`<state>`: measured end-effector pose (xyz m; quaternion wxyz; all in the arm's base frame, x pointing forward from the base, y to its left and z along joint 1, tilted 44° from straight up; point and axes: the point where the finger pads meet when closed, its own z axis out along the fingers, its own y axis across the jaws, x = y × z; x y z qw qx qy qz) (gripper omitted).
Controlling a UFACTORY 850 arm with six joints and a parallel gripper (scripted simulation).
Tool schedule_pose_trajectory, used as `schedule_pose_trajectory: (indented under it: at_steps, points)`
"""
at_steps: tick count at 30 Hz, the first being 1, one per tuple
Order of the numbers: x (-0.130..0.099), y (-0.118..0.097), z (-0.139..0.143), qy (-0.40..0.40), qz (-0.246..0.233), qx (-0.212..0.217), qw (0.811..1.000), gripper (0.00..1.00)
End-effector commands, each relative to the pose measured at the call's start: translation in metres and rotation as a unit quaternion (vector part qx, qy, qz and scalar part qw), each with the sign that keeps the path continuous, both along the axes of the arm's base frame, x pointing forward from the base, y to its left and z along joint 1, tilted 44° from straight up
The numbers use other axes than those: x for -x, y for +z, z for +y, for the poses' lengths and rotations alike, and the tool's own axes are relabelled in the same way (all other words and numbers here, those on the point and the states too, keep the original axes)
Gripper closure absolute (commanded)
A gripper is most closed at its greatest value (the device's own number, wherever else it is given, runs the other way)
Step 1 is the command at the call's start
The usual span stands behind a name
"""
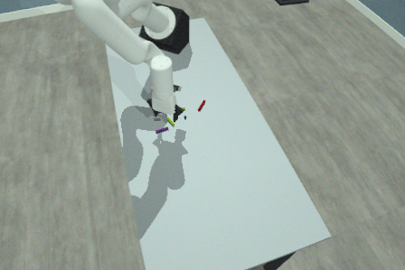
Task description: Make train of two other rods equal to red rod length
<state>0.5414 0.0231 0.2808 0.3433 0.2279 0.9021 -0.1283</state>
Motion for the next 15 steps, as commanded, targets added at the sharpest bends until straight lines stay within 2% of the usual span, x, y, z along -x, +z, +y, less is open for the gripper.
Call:
schedule_pose_trajectory:
  at_steps: [1, 11, 13, 15]
  points:
    - [-0.002, 0.003, -0.004, -0.057, -0.042, -0.045, 0.996, 0.0]
    - [-0.004, 0.008, -0.012, -0.157, -0.096, -0.123, 0.975, 0.0]
    - [-0.004, 0.008, -0.012, -0.157, -0.096, -0.123, 0.975, 0.0]
    - [-0.005, 0.009, -0.014, -0.186, -0.112, -0.146, 0.965, 0.0]
